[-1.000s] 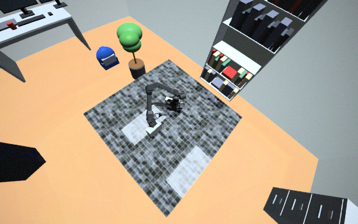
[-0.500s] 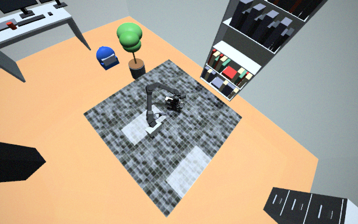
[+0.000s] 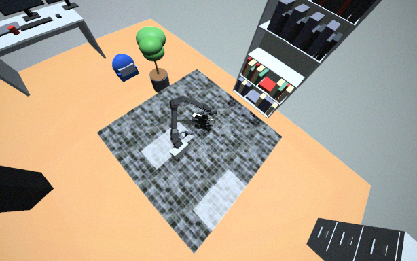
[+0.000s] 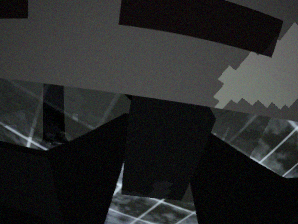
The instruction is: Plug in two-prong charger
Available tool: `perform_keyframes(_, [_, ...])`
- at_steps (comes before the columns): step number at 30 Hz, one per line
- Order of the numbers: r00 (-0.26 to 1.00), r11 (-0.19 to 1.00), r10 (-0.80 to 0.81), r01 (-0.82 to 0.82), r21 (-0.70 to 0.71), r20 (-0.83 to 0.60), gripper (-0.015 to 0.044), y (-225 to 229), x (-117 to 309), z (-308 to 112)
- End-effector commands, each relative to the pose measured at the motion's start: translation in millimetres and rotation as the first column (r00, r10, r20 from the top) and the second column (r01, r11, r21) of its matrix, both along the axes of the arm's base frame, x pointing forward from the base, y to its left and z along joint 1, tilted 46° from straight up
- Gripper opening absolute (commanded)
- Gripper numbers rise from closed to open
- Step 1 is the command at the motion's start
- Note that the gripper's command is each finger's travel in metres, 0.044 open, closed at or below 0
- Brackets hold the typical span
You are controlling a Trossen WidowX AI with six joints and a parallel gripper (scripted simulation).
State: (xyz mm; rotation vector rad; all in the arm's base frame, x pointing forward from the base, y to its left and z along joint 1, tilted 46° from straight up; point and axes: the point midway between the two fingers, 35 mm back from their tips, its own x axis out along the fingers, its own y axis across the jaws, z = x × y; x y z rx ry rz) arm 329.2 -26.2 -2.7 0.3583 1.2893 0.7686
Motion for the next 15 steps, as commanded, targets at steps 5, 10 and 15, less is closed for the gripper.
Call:
perform_keyframes(5, [1.000,1.000,-0.005,0.005,0.005,0.002,0.0000,0.4,3.1,1.2])
perform_keyframes(10, [1.000,1.000,-0.005,0.005,0.005,0.002,0.0000,0.6,4.4,1.7])
perform_keyframes(15, [1.000,1.000,-0.005,0.005,0.005,0.002,0.0000,0.8,6.3,2.4])
